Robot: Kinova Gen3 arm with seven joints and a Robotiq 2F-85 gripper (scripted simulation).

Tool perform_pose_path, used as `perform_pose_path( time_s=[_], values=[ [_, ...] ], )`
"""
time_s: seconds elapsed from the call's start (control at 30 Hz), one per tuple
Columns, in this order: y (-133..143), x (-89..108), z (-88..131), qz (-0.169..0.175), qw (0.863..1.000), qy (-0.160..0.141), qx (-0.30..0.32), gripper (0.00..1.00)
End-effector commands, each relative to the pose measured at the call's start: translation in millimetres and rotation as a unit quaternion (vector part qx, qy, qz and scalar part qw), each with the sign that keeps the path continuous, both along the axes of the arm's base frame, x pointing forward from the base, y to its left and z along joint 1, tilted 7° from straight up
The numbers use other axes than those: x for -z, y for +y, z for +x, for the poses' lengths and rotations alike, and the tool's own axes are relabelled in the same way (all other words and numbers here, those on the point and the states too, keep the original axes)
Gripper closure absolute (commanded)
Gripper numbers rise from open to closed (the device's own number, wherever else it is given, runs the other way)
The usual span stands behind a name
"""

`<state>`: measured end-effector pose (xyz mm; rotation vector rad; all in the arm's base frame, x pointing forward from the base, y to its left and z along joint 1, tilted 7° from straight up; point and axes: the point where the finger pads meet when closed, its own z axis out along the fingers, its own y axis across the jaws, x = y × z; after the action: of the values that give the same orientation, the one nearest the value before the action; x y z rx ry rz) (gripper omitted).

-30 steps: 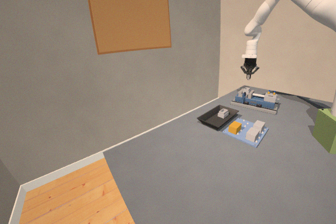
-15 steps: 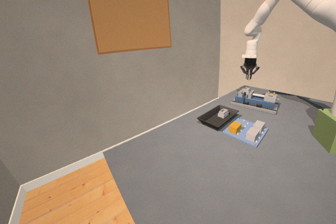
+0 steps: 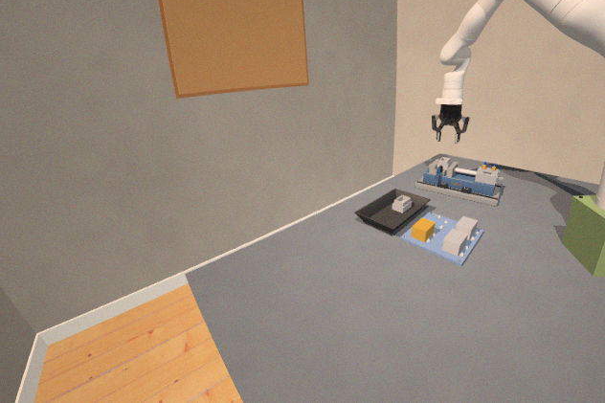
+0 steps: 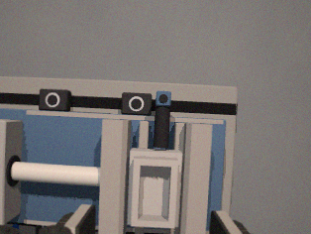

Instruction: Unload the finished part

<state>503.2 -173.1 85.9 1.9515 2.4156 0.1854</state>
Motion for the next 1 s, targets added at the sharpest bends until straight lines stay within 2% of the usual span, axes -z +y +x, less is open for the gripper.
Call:
perform_pose_path(
  time_s=[0.0,0.97],
  values=[
    [-0.3,-1.0,0.5,0.0,1.0,-0.001,0.0,0.33],
    [-0.1,2.6,0.9,0.0,1.0,-0.001,0.0,0.33]
  ],
)
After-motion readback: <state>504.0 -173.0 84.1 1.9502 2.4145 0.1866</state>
